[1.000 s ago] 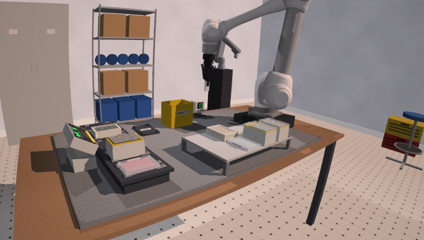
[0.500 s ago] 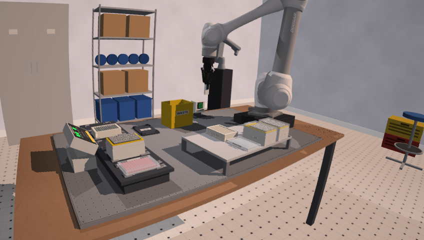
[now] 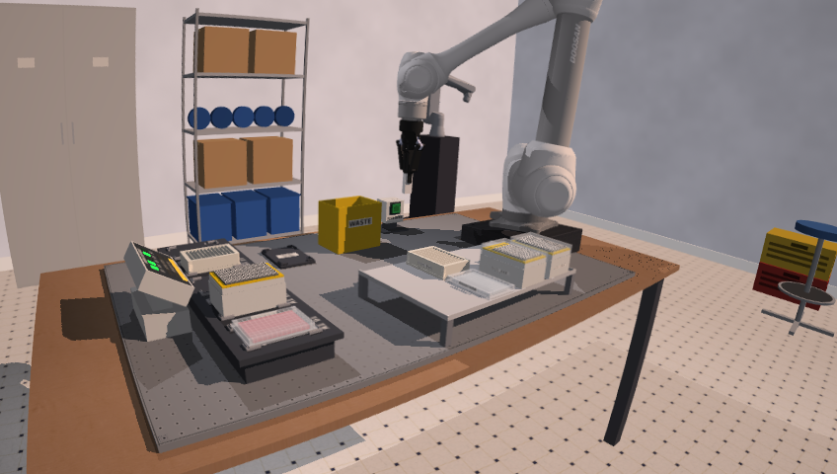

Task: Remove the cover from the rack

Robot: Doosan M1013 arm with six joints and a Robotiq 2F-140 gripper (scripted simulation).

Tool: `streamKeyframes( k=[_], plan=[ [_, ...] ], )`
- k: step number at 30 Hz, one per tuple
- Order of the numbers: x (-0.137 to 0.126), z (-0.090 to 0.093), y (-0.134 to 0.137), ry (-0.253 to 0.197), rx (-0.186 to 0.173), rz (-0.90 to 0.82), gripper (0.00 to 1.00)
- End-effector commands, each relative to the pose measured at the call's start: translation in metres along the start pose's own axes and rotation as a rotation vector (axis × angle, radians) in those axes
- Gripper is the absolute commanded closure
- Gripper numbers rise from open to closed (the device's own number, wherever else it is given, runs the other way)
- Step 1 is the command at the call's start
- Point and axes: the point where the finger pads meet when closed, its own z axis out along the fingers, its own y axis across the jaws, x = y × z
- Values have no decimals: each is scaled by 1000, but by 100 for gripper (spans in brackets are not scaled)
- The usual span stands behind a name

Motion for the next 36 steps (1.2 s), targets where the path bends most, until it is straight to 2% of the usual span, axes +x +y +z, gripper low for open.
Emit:
streamKeyframes(
  k=[1, 36],
  plan=[
    [-4, 10, -1, -10, 5, -4, 100],
    [-4, 62, -1, -10, 5, -4, 100]
  ],
)
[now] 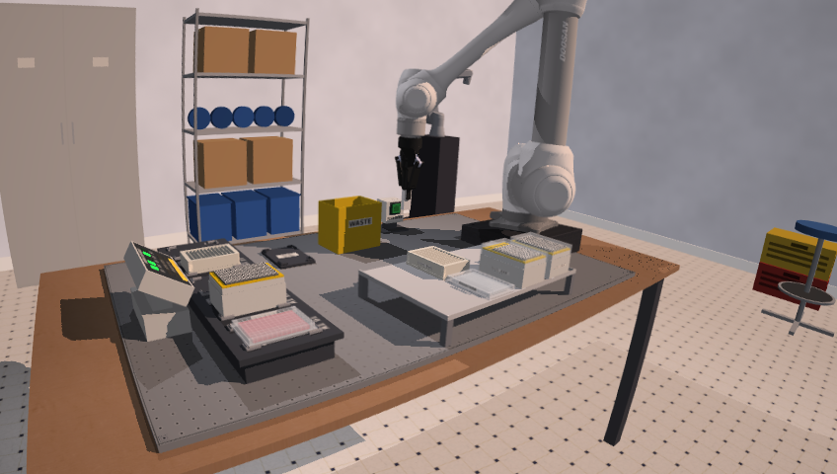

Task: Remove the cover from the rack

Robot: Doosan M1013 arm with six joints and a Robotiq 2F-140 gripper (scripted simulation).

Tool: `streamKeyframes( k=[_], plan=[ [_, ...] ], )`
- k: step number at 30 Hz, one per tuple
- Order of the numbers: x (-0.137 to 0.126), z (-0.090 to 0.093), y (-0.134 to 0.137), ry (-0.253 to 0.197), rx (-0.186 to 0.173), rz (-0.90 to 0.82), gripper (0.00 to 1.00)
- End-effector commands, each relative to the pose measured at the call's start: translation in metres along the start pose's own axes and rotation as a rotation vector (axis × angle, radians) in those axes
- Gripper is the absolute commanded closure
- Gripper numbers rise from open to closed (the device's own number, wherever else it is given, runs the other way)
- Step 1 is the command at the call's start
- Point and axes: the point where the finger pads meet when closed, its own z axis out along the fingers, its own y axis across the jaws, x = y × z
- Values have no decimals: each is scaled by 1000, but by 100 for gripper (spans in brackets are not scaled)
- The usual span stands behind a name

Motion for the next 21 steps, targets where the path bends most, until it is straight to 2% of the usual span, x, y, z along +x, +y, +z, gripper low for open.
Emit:
streamKeyframes(
  k=[1, 21],
  plan=[
    [-5, 10, -1, -11, 4, -2, 100],
    [-5, 38, -1, -11, 4, -2, 100]
  ],
)
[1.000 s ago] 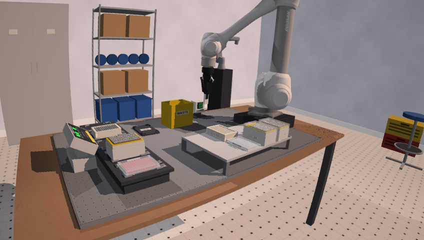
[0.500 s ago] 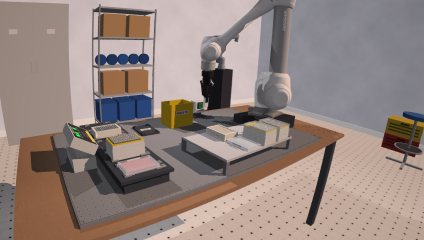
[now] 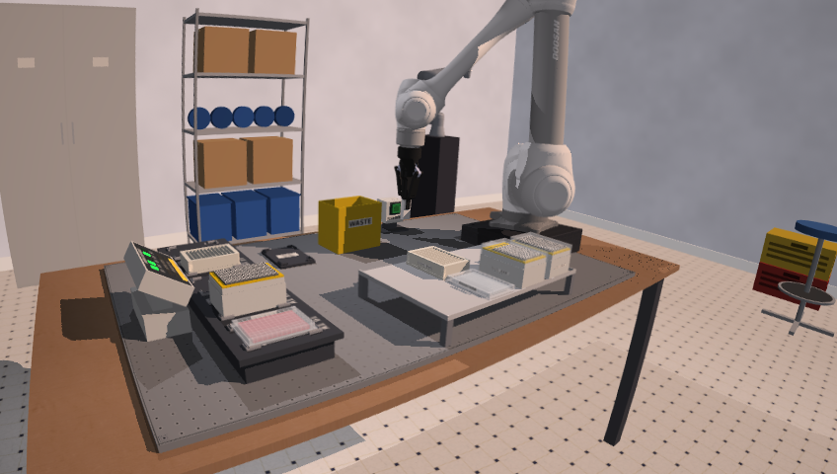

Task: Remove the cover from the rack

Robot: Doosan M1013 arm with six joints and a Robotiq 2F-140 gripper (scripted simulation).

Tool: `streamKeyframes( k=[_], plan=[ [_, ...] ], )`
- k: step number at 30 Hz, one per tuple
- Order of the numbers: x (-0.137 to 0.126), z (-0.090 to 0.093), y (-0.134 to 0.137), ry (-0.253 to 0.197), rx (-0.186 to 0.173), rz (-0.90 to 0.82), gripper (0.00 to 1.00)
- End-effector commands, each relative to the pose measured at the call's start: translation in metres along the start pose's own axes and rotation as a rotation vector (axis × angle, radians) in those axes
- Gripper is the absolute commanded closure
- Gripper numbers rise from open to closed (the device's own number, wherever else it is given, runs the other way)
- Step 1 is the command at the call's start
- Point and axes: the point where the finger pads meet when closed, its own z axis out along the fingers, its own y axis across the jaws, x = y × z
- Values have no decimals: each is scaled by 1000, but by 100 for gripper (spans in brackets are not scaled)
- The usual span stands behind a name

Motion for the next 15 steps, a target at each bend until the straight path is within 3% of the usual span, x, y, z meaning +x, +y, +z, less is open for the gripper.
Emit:
streamKeyframes(
  k=[1, 15],
  plan=[
    [-4, 7, -1, -10, 4, 1, 100],
    [-5, 12, -1, -10, 4, 1, 100]
  ],
)
